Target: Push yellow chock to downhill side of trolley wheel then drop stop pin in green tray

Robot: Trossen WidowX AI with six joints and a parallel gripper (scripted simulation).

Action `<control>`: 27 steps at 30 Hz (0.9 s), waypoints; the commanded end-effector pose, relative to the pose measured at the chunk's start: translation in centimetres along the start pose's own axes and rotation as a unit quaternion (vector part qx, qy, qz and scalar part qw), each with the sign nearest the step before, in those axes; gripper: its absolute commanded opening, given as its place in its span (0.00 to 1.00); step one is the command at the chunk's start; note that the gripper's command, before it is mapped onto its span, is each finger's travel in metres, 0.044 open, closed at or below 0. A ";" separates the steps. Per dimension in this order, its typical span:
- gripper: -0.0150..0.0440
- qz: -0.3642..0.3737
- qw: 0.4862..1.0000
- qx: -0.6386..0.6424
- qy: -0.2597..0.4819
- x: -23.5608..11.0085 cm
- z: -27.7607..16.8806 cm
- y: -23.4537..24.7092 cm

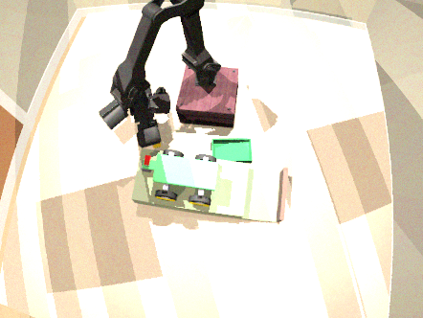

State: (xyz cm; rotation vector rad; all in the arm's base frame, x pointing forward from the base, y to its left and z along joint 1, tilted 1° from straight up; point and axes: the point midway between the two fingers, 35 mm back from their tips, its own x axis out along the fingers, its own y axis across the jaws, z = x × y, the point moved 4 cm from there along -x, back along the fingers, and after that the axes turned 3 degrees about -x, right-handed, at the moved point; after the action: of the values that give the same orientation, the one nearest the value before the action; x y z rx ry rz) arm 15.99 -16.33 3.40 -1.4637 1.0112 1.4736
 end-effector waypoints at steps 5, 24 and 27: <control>0.25 -0.005 1.000 -0.003 0.005 -2.8 0.1 0.1; 0.25 -0.005 1.000 -0.003 0.005 -9.1 0.1 0.1; 0.25 -0.005 1.000 -0.003 0.005 -10.1 0.0 0.1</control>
State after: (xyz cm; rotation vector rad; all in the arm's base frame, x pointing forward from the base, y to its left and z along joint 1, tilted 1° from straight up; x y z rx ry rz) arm 15.76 -16.34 12.46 -1.4623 1.0111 1.4742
